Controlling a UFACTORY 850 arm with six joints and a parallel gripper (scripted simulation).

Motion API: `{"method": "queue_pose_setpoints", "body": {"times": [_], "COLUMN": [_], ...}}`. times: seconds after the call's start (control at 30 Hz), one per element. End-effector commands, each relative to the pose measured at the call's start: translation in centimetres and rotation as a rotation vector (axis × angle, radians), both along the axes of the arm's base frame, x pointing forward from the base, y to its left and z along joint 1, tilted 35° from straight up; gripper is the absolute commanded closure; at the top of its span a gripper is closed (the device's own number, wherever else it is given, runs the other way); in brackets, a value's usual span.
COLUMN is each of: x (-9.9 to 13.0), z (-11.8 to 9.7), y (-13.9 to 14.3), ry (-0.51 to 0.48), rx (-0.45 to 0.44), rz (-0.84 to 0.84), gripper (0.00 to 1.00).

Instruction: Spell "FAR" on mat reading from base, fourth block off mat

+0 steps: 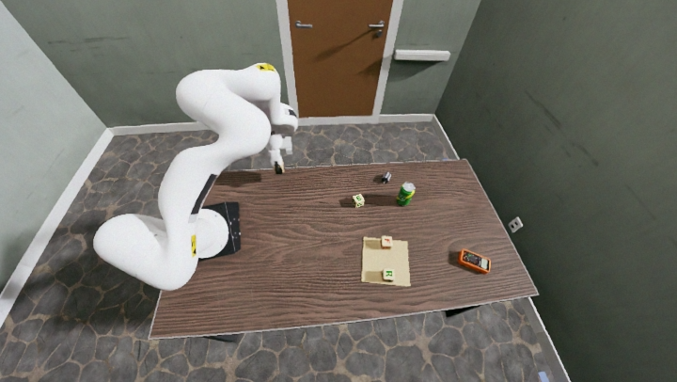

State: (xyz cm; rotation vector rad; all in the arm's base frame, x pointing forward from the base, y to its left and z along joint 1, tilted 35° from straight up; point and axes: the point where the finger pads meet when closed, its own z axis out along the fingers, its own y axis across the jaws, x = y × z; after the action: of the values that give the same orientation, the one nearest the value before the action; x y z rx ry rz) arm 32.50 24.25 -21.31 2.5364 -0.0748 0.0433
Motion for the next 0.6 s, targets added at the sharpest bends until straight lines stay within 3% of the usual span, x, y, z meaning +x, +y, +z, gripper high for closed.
{"method": "queue_pose_setpoints", "body": {"times": [0.0, 0.57], "x": [0.05, 0.69], "z": [1.75, 2.13], "y": [1.24, 1.29], "ry": [0.0, 0.011], "rx": [0.0, 0.003], "rz": [0.0, 0.013], "gripper": [0.56, 0.56]}}
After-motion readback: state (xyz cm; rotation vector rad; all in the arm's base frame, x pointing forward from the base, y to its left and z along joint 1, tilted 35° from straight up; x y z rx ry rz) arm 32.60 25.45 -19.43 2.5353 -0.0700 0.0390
